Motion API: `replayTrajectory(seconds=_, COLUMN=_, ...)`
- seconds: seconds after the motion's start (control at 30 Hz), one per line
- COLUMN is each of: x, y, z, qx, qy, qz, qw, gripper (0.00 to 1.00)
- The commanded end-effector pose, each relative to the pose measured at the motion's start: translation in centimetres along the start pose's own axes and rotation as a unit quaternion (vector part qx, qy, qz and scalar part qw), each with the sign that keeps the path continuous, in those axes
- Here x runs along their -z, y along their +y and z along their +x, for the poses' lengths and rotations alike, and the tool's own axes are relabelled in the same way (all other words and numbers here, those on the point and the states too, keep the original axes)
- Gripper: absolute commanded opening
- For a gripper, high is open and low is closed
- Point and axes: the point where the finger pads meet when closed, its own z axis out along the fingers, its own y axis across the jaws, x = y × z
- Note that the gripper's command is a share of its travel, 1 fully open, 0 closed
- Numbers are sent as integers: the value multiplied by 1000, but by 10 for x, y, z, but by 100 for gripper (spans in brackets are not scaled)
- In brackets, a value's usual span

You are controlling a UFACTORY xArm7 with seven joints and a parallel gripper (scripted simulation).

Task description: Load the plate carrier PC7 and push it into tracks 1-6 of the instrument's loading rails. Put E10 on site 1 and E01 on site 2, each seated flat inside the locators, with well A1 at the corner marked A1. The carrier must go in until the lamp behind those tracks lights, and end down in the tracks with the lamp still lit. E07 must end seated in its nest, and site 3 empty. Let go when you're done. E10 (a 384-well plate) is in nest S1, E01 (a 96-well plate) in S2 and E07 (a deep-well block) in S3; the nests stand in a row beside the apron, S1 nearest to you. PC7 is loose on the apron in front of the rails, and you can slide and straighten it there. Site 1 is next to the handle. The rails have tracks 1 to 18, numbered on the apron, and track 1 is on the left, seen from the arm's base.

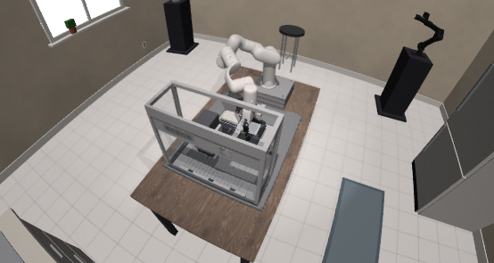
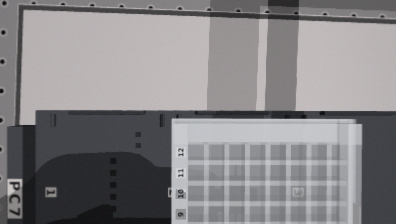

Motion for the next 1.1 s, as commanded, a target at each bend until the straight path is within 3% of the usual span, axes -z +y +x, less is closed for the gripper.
replayTrajectory(seconds=0.0, x=-5, y=1, z=0, qx=0, qy=0, qz=-2, qw=1000, gripper=0)
replayTrajectory(seconds=1.07, x=-52, y=1, z=0, qx=0, qy=0, qz=-2, qw=1000, gripper=0)
